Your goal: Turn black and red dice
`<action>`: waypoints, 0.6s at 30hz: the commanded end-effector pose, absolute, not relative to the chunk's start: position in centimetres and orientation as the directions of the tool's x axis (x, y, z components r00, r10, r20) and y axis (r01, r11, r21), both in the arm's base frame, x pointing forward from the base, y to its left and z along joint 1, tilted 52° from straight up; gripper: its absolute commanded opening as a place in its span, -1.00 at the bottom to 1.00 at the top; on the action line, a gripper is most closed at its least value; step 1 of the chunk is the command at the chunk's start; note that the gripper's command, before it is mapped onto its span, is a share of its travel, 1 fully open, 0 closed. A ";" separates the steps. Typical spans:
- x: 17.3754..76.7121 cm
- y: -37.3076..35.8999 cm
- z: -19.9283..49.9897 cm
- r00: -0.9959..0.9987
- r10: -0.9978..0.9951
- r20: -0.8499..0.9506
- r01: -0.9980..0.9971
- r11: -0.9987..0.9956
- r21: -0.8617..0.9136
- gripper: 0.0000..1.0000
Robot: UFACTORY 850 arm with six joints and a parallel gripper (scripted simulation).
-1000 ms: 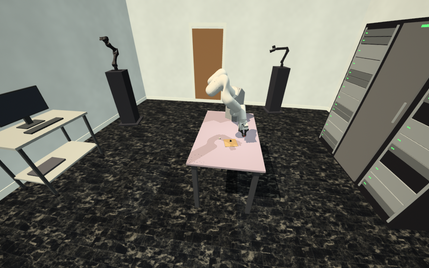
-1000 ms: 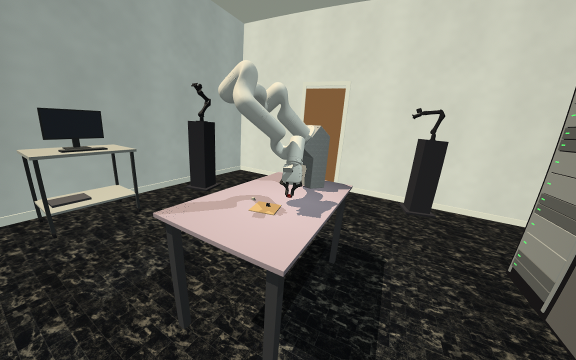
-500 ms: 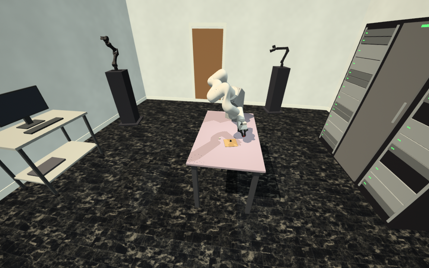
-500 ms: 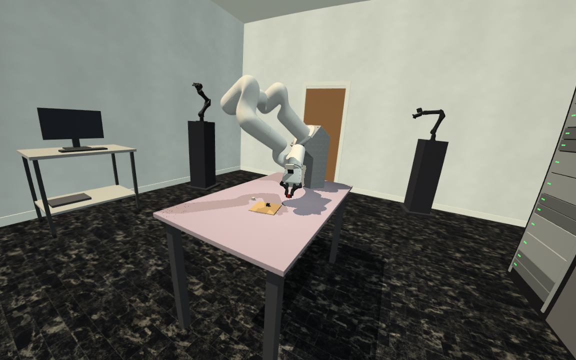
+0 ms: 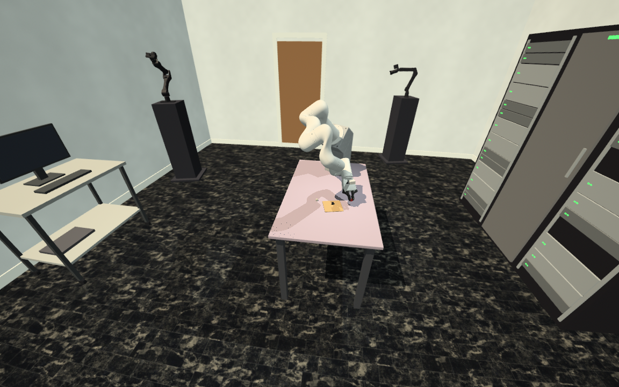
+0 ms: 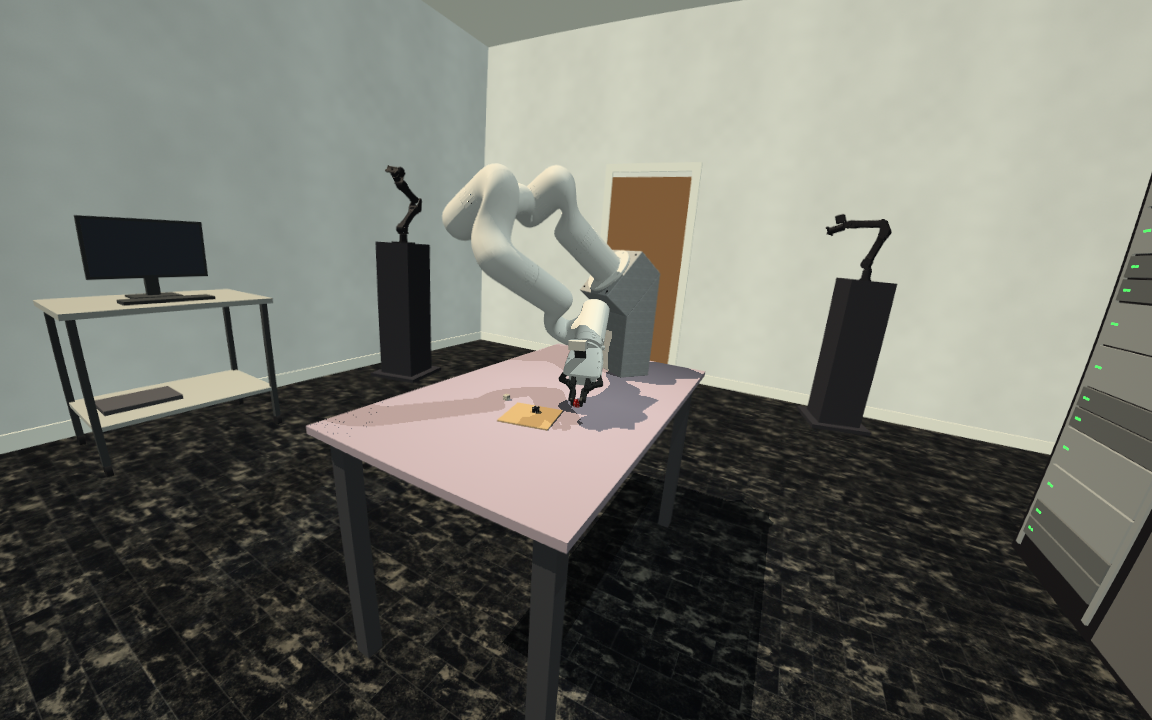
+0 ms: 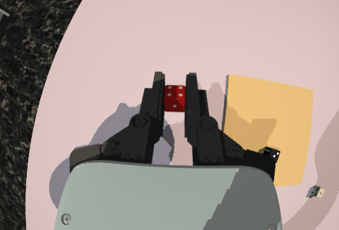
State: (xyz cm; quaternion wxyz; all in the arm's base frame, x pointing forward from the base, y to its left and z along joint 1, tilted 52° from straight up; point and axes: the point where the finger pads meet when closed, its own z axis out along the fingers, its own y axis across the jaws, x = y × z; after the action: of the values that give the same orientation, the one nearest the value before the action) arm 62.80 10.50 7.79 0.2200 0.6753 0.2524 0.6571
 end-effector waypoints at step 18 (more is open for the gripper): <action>65.8 8.4 4.9 0.008 0.630 0.777 0.052 -0.776 0.629 -0.78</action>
State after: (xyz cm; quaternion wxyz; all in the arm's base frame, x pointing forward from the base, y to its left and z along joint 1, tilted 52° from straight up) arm 65.70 8.44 4.98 0.2199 0.6752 0.2525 0.6572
